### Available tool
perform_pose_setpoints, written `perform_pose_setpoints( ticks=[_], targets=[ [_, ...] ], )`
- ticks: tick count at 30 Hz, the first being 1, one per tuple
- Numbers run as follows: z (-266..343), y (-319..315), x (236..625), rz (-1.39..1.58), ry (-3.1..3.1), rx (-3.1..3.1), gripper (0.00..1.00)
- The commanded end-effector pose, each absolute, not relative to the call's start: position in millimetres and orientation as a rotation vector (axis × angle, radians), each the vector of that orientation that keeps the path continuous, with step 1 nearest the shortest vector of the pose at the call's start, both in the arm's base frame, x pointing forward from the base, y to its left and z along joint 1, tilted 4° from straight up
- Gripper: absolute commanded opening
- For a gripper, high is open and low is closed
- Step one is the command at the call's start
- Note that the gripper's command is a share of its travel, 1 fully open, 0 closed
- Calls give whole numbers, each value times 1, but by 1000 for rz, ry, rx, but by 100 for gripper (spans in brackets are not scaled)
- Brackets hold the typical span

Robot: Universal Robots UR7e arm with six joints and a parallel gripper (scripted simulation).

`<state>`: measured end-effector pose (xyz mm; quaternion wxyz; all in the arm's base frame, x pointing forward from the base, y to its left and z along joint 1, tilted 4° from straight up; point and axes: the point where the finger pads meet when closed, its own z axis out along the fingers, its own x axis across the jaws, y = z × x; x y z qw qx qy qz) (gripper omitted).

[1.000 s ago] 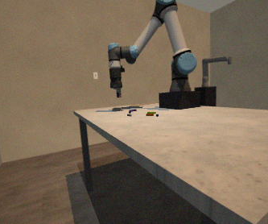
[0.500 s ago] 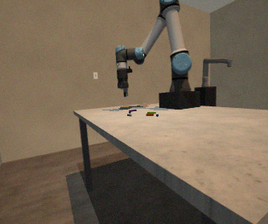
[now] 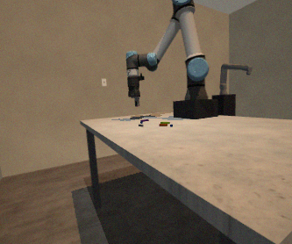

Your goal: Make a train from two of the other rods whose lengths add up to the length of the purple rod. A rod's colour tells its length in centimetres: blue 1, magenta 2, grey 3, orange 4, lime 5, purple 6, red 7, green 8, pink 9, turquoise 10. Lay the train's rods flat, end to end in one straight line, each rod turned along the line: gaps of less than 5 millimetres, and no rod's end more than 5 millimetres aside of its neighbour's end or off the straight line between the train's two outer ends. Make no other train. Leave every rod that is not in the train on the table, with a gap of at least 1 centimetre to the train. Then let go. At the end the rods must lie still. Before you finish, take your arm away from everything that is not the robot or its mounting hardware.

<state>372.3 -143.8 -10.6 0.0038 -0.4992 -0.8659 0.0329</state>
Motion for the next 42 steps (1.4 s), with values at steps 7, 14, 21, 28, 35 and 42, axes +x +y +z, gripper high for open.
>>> perform_pose_setpoints(
  ticks=[7,14,21,28,35,42],
  targets=[
    [-49,-146,371,103,-2714,-1565,24],
    [-70,-148,370,103,-2714,-1565,24],
    [-88,-149,370,103,-2714,-1565,24],
    [-91,-149,370,103,-2714,-1565,24],
    [-91,-149,370,103,-2714,-1565,24],
    [-91,-149,370,103,-2714,-1565,24]
  ],
)
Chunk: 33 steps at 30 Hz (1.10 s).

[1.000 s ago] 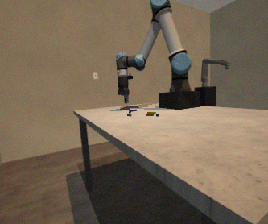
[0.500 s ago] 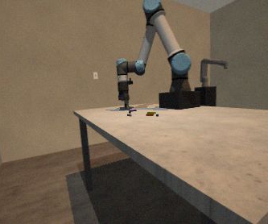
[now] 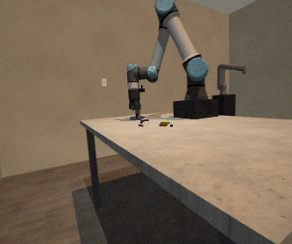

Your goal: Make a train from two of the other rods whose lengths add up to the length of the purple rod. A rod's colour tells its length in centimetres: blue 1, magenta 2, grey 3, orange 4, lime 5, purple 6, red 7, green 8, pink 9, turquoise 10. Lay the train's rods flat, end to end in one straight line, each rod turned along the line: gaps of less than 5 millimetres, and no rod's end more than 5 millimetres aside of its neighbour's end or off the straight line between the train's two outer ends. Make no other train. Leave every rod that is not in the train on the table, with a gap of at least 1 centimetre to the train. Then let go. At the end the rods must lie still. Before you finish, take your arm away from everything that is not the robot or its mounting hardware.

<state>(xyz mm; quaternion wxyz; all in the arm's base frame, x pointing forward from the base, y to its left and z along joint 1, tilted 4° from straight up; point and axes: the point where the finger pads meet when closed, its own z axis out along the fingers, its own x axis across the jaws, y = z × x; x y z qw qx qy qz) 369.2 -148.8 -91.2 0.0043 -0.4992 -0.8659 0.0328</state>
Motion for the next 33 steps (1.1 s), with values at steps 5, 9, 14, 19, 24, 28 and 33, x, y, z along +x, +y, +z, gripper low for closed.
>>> perform_pose_setpoints(
  ticks=[5,9,14,19,24,28,33],
  targets=[
    [-91,-149,370,103,-2714,-1565,24],
    [-91,-149,370,103,-2714,-1565,24],
    [-91,-149,370,103,-2714,-1565,24],
    [-91,-149,370,103,-2714,-1565,24],
    [-91,-149,370,103,-2714,-1565,24],
    [-93,-149,370,103,-2714,-1565,24],
    [-97,-149,369,103,-2714,-1565,24]
  ],
)
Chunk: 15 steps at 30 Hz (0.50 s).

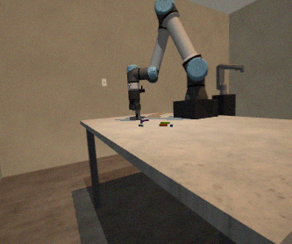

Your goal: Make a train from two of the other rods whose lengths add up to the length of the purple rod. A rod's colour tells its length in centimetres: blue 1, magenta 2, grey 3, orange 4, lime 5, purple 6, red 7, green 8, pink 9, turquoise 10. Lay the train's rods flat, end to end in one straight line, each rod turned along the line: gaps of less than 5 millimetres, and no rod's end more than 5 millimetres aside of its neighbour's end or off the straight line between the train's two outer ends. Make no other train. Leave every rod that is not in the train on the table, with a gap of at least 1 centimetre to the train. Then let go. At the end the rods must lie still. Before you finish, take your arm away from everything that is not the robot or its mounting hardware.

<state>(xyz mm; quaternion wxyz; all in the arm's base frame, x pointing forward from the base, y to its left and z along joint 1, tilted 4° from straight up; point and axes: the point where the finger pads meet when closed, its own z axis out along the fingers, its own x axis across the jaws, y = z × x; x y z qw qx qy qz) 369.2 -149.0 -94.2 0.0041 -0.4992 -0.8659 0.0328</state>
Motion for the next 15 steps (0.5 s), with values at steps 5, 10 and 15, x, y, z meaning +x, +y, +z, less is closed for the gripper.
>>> perform_pose_setpoints(
  ticks=[5,10,15],
  targets=[
    [-100,-149,369,103,-2714,-1565,24],
    [-103,-150,369,103,-2714,-1565,24],
    [-103,-150,369,103,-2714,-1565,24]
  ],
)
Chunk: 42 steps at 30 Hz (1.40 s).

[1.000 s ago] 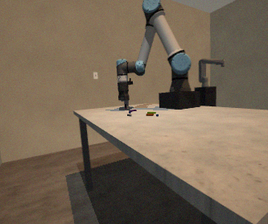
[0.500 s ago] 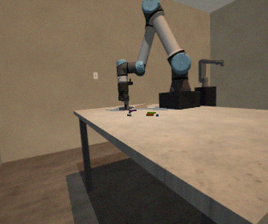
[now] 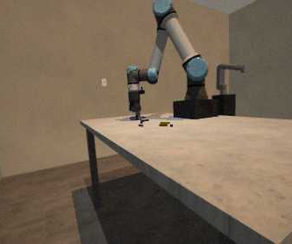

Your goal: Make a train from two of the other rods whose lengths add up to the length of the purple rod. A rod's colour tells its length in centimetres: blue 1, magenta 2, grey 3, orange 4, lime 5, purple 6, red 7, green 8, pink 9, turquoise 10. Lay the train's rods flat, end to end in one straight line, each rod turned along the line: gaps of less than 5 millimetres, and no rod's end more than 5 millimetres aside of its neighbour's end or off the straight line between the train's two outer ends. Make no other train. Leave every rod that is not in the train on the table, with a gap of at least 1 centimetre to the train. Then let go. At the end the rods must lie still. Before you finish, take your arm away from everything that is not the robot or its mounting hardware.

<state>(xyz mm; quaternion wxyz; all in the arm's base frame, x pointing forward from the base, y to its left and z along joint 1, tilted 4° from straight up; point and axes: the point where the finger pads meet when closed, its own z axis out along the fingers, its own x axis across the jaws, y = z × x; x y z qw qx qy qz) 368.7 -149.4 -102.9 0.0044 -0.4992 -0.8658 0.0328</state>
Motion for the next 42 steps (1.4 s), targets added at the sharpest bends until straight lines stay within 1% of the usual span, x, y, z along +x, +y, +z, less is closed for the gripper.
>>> perform_pose_setpoints(
  ticks=[1,33,34,36,37,41,42],
  targets=[
    [-103,-150,369,103,-2714,-1565,24],
    [-103,-150,369,103,-2714,-1565,24],
    [-103,-150,369,103,-2714,-1565,30],
    [-103,-150,369,103,-2714,-1565,30],
    [-103,-150,369,103,-2714,-1565,36],
    [-103,-150,369,103,-2714,-1565,36],
    [-103,-150,369,103,-2714,-1565,42]
  ],
)
